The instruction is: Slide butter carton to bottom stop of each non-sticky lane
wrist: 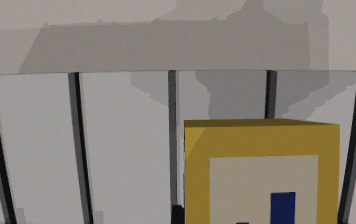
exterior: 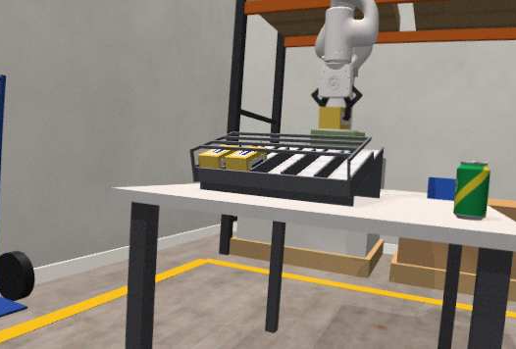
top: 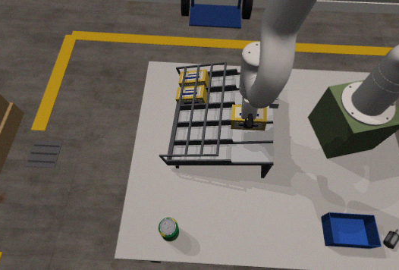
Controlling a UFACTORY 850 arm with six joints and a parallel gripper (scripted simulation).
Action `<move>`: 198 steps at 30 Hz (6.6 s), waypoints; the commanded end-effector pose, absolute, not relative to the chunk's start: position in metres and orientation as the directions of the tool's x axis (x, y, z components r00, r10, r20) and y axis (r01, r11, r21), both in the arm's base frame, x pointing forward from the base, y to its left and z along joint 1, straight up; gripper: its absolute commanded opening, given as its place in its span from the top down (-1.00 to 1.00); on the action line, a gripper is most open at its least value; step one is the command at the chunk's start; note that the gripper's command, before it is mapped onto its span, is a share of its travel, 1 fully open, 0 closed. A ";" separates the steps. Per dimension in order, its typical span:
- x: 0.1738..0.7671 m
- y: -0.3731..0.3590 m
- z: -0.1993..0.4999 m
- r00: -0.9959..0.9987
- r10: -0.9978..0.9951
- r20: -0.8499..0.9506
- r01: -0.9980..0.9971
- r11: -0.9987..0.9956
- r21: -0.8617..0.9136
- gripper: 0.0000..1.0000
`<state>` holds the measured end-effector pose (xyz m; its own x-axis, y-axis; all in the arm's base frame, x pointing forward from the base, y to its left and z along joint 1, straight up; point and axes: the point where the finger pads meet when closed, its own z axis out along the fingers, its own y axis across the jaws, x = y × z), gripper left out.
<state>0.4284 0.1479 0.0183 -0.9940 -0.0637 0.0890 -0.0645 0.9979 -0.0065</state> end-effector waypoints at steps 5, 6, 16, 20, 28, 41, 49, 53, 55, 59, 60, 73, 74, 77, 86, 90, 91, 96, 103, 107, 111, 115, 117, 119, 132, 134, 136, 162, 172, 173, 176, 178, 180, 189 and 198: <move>0.429 0.148 0.018 -0.980 -0.063 0.187 -0.065 0.998 -0.005 1.00; 0.429 0.148 0.018 -0.980 -0.063 0.187 -0.065 0.998 -0.005 1.00; 0.429 0.148 0.018 -0.980 -0.063 0.187 -0.065 0.998 -0.005 1.00; 0.429 0.148 0.018 -0.980 -0.063 0.187 -0.065 0.998 -0.005 1.00; 0.429 0.148 0.018 -0.957 -0.060 0.285 -0.065 0.998 -0.006 1.00; 0.420 0.147 -0.011 -0.957 -0.060 0.283 -0.065 0.998 -0.006 1.00; 0.420 0.147 -0.011 -0.957 -0.060 0.283 -0.065 0.998 -0.006 1.00; 0.420 0.147 -0.011 -0.957 -0.060 0.283 -0.065 0.998 -0.006 1.00; 0.420 0.147 -0.011 -0.957 -0.060 0.283 -0.065 0.998 -0.006 1.00; 0.414 0.146 -0.030 -0.957 -0.060 0.283 -0.065 0.998 -0.006 1.00; 0.414 0.146 -0.030 -0.957 -0.060 0.283 -0.065 0.998 -0.006 1.00; 0.414 0.147 -0.030 -0.957 -0.060 0.283 -0.065 0.998 -0.006 1.00; 0.414 0.147 -0.030 -0.957 -0.060 0.283 -0.065 0.998 -0.006 1.00; 0.414 0.147 -0.030 -0.957 -0.060 0.283 -0.065 0.998 -0.006 1.00; 0.414 0.147 -0.030 -0.957 -0.060 0.283 -0.065 0.998 -0.006 1.00; 0.414 0.147 -0.033 -0.957 -0.060 0.283 -0.065 0.998 -0.006 1.00; 0.414 0.147 -0.033 -0.957 -0.060 0.283 -0.065 0.998 -0.006 1.00; 0.414 0.147 -0.033 -0.957 -0.060 0.283 -0.065 0.998 -0.006 1.00; 0.414 0.147 -0.033 -0.957 -0.060 0.283 -0.065 0.998 -0.006 1.00; 0.413 0.146 -0.035 -0.957 -0.060 0.283 -0.065 0.998 -0.006 1.00; 0.413 0.146 -0.035 -0.957 -0.060 0.283 -0.065 0.998 -0.006 1.00; 0.413 0.146 -0.035 -0.957 -0.060 0.283 -0.065 0.998 -0.006 1.00; 0.413 0.146 -0.035 -0.957 -0.060 0.283 -0.065 0.998 -0.006 1.00; 0.413 0.146 -0.035 -0.957 -0.060 0.283 -0.065 0.998 -0.006 1.00; 0.412 0.147 -0.037 -0.957 -0.060 0.283 -0.065 0.998 -0.006 1.00; 0.412 0.147 -0.037 -0.957 -0.060 0.283 -0.065 0.998 -0.006 1.00; 0.412 0.147 -0.037 -0.957 -0.060 0.283 -0.065 0.998 -0.006 1.00; 0.411 0.146 -0.042 -0.957 -0.060 0.283 -0.065 0.998 -0.006 1.00; 0.411 0.146 -0.042 -0.957 -0.060 0.283 -0.065 0.998 -0.006 1.00; 0.411 0.146 -0.042 -0.957 -0.060 0.283 -0.065 0.998 -0.006 1.00; 0.410 0.146 -0.044 -0.957 -0.060 0.282 -0.065 0.998 -0.006 1.00; 0.410 0.146 -0.044 -0.957 -0.060 0.282 -0.065 0.998 -0.006 1.00; 0.410 0.146 -0.044 -0.957 -0.060 0.282 -0.065 0.998 -0.006 1.00; 0.410 0.146 -0.044 -0.957 -0.060 0.282 -0.065 0.998 -0.006 1.00; 0.409 0.146 -0.047 -0.957 -0.060 0.282 -0.065 0.998 -0.006 1.00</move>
